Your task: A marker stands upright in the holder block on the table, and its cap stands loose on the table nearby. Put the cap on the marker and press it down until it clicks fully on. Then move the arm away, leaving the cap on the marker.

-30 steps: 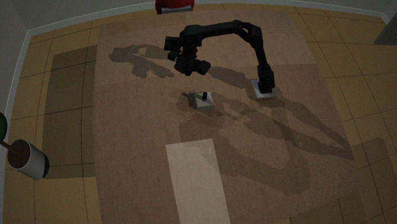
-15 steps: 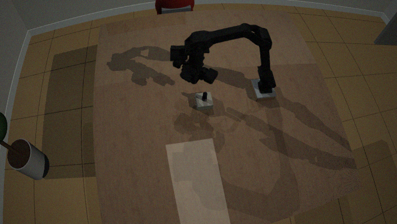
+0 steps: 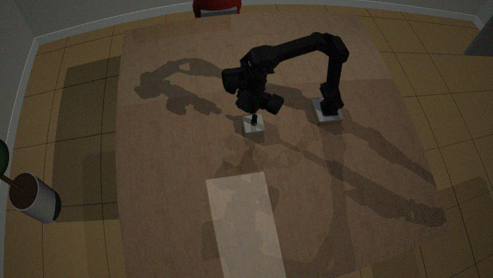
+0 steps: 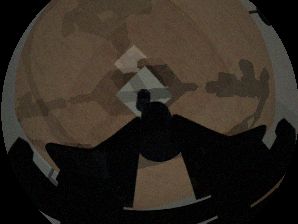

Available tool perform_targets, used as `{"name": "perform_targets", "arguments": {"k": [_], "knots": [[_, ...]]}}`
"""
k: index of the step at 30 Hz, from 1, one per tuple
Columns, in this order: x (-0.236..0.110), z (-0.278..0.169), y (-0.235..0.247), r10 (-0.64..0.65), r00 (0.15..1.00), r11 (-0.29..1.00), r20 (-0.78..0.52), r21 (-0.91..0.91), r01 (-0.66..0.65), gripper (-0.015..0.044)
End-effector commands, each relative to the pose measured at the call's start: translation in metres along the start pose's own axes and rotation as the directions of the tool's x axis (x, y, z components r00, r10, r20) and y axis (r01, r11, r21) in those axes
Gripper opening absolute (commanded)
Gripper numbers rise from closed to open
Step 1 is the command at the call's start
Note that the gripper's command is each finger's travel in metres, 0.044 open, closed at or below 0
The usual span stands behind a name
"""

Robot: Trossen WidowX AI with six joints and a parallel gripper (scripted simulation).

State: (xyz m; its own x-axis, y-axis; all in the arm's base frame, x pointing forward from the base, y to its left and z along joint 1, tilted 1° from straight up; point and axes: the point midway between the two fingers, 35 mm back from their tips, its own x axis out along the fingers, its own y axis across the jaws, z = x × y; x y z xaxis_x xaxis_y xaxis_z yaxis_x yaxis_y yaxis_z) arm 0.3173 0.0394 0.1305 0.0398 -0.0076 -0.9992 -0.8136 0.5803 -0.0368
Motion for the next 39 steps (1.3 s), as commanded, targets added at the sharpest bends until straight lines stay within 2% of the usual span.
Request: {"name": "perform_targets", "arguments": {"k": [1, 14, 39], "knots": [[-0.003, 0.002, 0.013, -0.001, 1.000, 1.000, -0.005, 0.003, 0.001, 0.0000], [0.007, 0.002, 0.013, -0.001, 1.000, 1.000, -0.005, 0.003, 0.001, 0.0000], [0.047, 0.002, 0.013, -0.001, 1.000, 1.000, -0.005, 0.003, 0.001, 0.0000]]}}
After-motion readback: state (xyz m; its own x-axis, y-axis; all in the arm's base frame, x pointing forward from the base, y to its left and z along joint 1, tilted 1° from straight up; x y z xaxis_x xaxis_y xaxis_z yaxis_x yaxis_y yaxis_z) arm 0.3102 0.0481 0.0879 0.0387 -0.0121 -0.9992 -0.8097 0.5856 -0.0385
